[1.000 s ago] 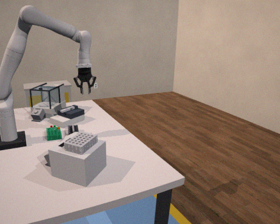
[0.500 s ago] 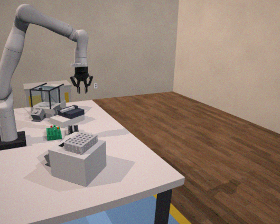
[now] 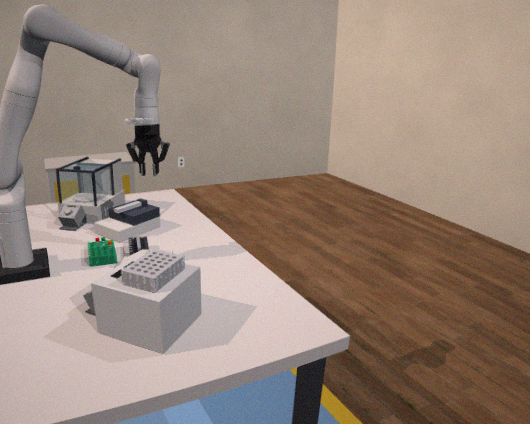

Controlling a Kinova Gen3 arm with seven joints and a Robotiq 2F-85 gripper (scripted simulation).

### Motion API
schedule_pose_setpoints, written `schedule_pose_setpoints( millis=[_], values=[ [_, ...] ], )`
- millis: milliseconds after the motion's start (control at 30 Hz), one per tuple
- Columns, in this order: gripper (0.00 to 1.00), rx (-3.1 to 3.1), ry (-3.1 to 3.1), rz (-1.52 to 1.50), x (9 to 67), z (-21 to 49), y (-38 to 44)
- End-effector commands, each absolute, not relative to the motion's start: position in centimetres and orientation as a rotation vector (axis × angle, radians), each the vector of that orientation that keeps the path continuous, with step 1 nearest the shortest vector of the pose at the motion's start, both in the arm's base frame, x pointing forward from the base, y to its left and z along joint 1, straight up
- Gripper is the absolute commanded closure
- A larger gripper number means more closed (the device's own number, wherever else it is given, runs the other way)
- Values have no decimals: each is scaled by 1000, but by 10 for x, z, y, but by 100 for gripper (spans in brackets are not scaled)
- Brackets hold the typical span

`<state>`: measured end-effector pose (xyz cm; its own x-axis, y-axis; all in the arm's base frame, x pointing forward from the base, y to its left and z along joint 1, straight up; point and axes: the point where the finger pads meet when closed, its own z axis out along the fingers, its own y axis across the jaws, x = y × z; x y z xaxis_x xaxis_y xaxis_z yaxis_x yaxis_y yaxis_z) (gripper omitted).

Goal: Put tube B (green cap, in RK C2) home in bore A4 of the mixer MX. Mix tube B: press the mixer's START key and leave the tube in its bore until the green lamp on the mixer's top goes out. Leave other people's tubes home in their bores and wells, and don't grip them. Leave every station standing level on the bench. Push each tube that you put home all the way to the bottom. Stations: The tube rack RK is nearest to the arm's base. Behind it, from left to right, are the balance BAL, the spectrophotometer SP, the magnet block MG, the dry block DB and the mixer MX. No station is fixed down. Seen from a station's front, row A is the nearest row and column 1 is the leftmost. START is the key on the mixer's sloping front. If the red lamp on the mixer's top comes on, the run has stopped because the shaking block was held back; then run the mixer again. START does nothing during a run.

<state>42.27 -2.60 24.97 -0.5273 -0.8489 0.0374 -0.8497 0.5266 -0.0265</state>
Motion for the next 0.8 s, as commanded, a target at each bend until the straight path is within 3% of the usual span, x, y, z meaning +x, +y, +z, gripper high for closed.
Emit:
schedule_pose_setpoints(
  millis=[0, 767],
  values=[
    [58, 1453, -2765, 64, 414, 253, -24],
    [58, 976, -2973, 41, 350, 270, -13]
  ],
)
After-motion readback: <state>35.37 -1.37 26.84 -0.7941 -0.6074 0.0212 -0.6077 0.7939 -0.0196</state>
